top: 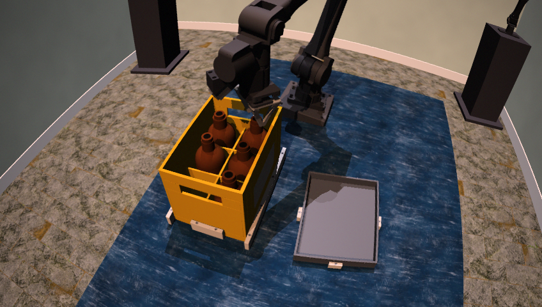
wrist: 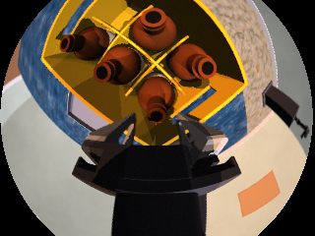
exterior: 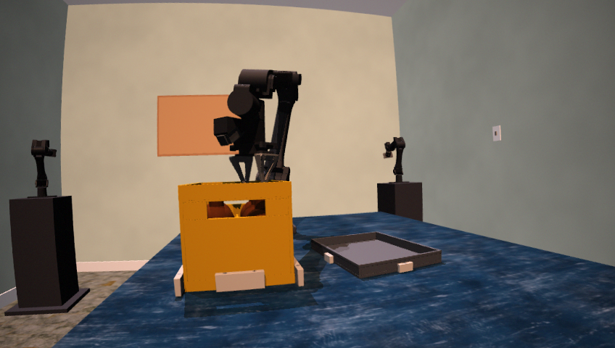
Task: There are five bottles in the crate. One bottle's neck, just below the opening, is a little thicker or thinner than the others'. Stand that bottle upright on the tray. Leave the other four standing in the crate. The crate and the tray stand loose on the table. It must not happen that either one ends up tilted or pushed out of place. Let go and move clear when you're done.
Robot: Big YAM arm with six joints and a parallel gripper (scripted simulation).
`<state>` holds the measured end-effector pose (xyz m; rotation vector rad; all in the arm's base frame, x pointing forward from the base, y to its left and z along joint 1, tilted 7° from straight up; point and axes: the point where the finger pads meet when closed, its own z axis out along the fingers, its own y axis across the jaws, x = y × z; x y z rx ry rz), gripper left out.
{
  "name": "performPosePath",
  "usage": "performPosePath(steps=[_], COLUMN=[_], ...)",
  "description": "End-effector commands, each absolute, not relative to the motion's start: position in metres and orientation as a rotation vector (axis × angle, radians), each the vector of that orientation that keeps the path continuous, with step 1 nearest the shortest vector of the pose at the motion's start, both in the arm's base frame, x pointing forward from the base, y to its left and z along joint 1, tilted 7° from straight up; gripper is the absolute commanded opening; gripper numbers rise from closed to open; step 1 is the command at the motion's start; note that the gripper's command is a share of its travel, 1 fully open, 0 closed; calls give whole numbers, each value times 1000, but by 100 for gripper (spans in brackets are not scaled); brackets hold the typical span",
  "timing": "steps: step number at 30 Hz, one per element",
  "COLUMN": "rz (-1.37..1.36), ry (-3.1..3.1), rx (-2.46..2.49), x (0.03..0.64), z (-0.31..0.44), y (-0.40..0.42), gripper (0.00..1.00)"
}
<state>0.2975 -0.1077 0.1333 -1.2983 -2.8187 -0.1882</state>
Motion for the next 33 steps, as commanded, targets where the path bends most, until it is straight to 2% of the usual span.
performPosePath(steps=[1,12,13,17,33], rz=[-187,-187,-194,-187,-187], ry=[-2812,-2815,-2874,-2814,-2816], rx=[-1306,-1302,-1322,-1300,-1303], x=[301,302,322,301,302], z=[126,116,137,112,111], y=[-107,-105,-114,-104,-105], gripper=[61,61,61,61,61])
